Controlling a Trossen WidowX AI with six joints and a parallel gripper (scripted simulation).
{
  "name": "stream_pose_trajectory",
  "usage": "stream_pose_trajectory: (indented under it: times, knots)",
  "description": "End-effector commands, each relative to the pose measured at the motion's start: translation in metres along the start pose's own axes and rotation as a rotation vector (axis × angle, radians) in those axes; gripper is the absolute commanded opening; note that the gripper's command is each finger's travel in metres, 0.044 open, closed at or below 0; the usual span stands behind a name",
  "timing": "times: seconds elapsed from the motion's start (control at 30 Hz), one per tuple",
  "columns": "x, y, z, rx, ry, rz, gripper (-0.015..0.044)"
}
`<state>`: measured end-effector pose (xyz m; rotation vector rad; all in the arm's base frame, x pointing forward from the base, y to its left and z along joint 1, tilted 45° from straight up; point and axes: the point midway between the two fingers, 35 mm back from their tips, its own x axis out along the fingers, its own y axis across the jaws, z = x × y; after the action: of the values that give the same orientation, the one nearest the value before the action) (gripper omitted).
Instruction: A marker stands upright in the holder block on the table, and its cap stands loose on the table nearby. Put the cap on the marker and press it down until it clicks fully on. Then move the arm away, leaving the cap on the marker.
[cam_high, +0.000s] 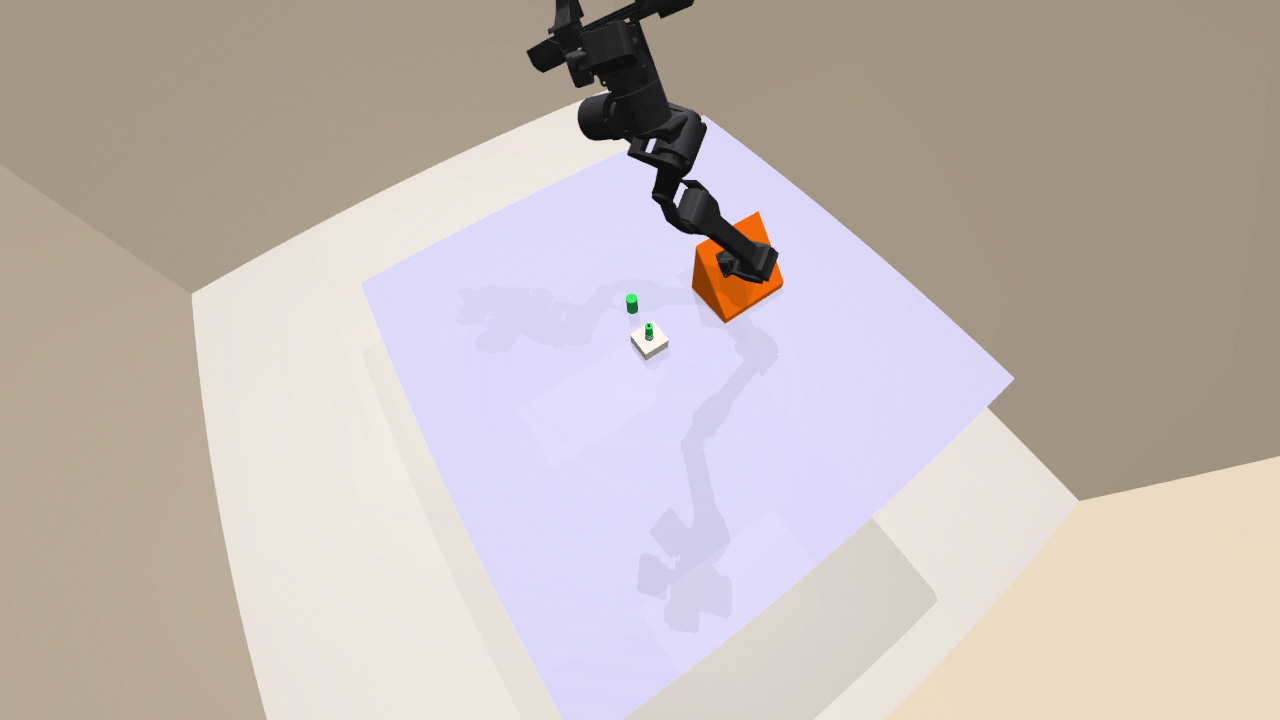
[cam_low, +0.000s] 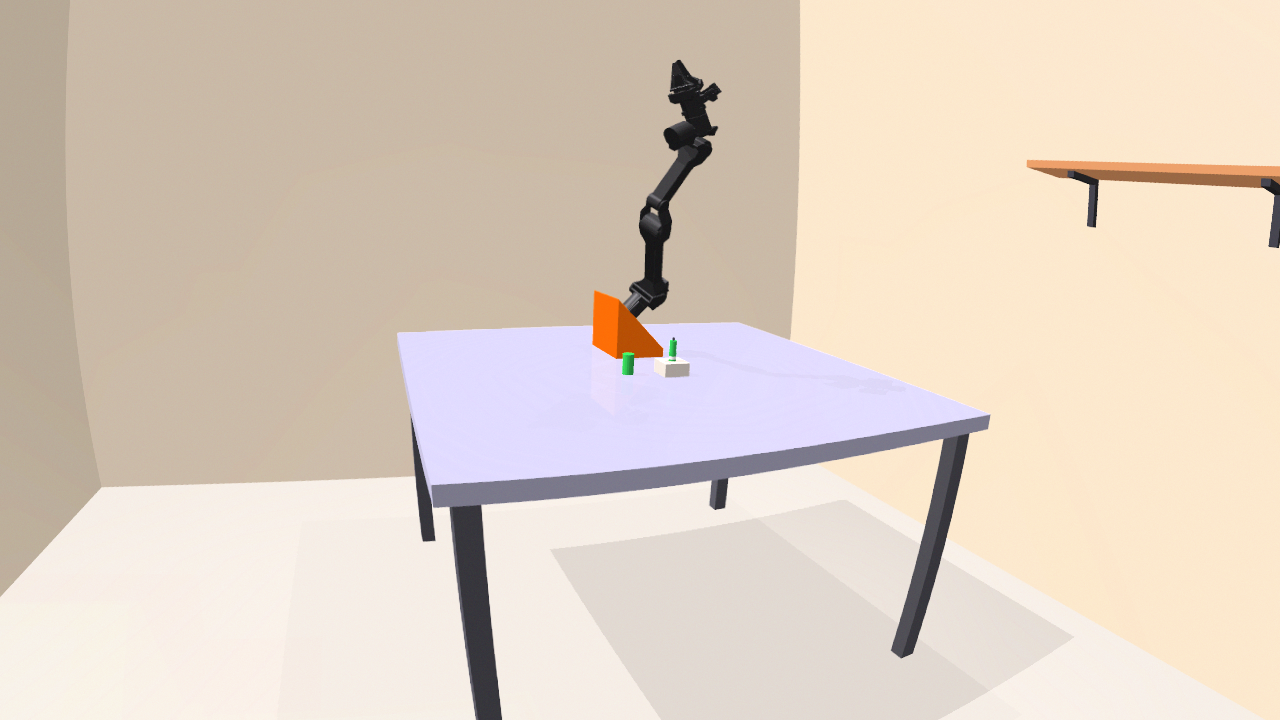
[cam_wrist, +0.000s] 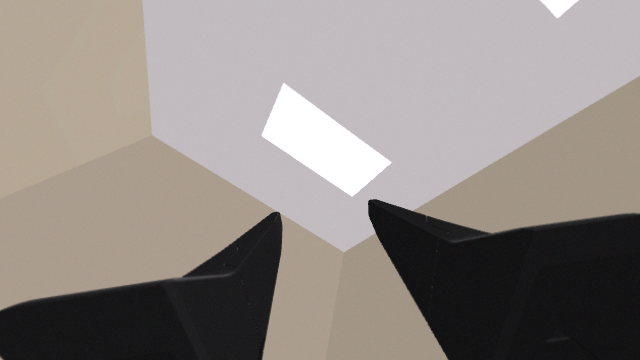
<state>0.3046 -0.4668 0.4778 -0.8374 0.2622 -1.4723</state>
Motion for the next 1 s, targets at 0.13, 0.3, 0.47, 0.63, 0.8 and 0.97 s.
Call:
stream_pose_trajectory:
  times: [0.13,0.3,0.47,0.63,0.8,0.97]
  knots:
    - [-0.001,-0.095,0.002,-0.047,-0.027,-0.189,0.0249]
    - [-0.014,-0.179,0.005,-0.113,-0.052,-0.361,0.0249]
    - [-0.037,-0.249,0.010,-0.181,-0.066,-0.519,0.0249]
    - [-0.075,-0.326,0.012,-0.282,-0.044,-0.715,0.0249]
    - [-0.127,-0.395,0.020,-0.391,-0.010,-0.919,0.0249]
    - [-0.192,-0.452,0.033,-0.509,0.031,-1.137,0.0249]
